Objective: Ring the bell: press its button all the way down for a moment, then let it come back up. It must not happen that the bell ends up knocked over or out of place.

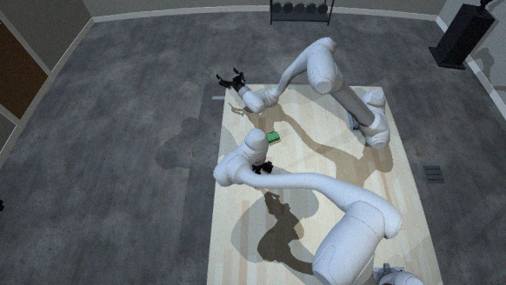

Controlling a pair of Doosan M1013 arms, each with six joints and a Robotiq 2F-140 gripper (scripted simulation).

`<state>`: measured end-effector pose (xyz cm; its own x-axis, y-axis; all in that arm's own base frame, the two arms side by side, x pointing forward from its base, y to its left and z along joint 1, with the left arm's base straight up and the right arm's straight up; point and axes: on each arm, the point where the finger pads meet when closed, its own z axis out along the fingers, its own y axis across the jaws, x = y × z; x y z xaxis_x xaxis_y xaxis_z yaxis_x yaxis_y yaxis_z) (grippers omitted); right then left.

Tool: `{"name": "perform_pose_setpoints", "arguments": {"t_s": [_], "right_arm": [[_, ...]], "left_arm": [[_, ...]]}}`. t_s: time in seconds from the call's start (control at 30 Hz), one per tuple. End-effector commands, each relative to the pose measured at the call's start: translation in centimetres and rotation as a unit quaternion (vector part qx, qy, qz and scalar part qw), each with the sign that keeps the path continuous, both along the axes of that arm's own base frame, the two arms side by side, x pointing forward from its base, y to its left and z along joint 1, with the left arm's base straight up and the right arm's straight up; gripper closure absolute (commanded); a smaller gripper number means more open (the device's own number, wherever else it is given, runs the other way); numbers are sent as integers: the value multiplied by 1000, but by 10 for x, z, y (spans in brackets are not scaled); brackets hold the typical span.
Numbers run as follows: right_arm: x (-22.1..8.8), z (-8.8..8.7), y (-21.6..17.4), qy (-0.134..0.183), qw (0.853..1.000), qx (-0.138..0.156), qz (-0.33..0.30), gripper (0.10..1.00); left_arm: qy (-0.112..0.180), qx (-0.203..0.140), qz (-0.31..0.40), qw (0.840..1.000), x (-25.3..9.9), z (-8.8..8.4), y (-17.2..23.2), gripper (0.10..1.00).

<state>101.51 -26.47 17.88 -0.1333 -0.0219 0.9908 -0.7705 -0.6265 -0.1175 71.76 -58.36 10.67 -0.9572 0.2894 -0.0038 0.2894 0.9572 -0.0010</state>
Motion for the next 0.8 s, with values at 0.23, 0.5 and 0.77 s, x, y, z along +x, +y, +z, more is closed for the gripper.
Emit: {"name": "perform_pose_setpoints", "arguments": {"t_s": [0.23, 0.5, 0.77], "right_arm": [[0, 1, 0, -1, 1000, 0, 0, 98], [0, 1, 0, -1, 1000, 0, 0, 98], [0, 1, 0, -1, 1000, 0, 0, 98]], "left_arm": [[3, 1, -2, 1000, -1, -6, 3, 999], [2, 1, -2, 1000, -1, -12, 2, 999], [2, 1, -2, 1000, -1, -16, 2, 999]]}}
